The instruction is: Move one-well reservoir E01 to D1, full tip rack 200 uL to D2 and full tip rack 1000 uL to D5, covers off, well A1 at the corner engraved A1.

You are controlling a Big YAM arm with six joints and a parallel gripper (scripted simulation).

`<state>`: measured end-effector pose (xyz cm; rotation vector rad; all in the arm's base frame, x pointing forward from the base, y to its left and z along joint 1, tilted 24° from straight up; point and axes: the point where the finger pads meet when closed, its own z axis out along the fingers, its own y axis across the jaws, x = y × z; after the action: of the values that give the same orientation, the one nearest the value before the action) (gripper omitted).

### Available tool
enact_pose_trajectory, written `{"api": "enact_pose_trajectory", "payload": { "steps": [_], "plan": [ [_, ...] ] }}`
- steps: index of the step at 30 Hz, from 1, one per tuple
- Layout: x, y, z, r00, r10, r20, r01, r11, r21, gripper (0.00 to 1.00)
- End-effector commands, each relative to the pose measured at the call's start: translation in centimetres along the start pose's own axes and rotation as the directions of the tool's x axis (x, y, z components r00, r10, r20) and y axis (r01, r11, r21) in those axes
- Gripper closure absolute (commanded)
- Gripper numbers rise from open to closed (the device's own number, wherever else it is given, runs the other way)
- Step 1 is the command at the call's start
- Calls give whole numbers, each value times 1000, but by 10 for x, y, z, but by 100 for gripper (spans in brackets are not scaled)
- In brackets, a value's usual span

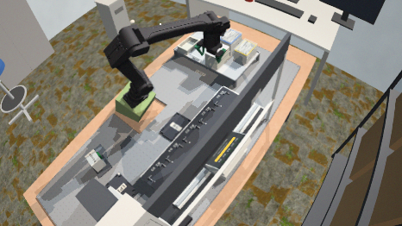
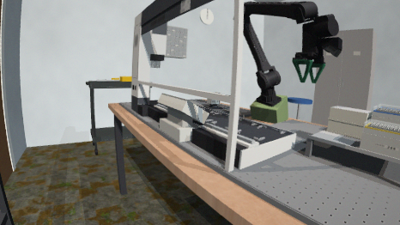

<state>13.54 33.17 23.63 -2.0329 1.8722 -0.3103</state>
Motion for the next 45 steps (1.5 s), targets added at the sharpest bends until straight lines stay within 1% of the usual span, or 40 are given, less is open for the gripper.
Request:
{"api": "enact_pose_trajectory", "payload": {
  "steps": [1,3,6,7,9,11,18,21,23,24,25,26,27,31,32,33,34,37,38,40,41,45],
  "plan": [
    [6,-7,-8,999,47,16,-47,999,11,0],
    [-11,-17,-29,996,57,73,-59,998,25,0],
    [-12,-16,-29,996,54,76,-56,998,25,0],
    [1,5,-11,999,23,27,-24,1000,10,0],
    [3,16,-10,1000,20,20,-20,1000,7,0],
    [2,28,-4,1000,12,1,-12,1000,2,0],
    [1,62,-6,1000,15,7,-15,1000,3,0],
    [2,79,-1,1000,9,-6,-9,1000,2,0],
    [2,79,-1,1000,9,-6,-9,1000,2,0],
    [-14,76,-17,999,29,40,-29,1000,5,0],
    [-4,86,-7,1000,17,12,-17,1000,3,0],
    [2,94,-1,1000,10,-4,-10,1000,3,0],
    [3,99,-1,1000,9,-6,-9,1000,2,0],
    [2,119,-1,1000,10,-3,-10,1000,3,0],
    [-2,122,-6,1000,15,9,-15,1000,2,0],
    [-3,127,-7,1000,17,13,-17,1000,2,0],
    [2,134,-2,1000,11,0,-11,1000,3,0],
    [3,149,-1,1000,9,-3,-9,1000,3,0],
    [0,154,-4,1000,13,5,-13,1000,2,0],
    [0,154,-4,1000,13,5,-13,1000,2,0],
    [-12,155,-16,999,28,38,-28,1000,-5,0],
    [3,180,-1,1000,12,2,-12,1000,1,0]
  ]
}}
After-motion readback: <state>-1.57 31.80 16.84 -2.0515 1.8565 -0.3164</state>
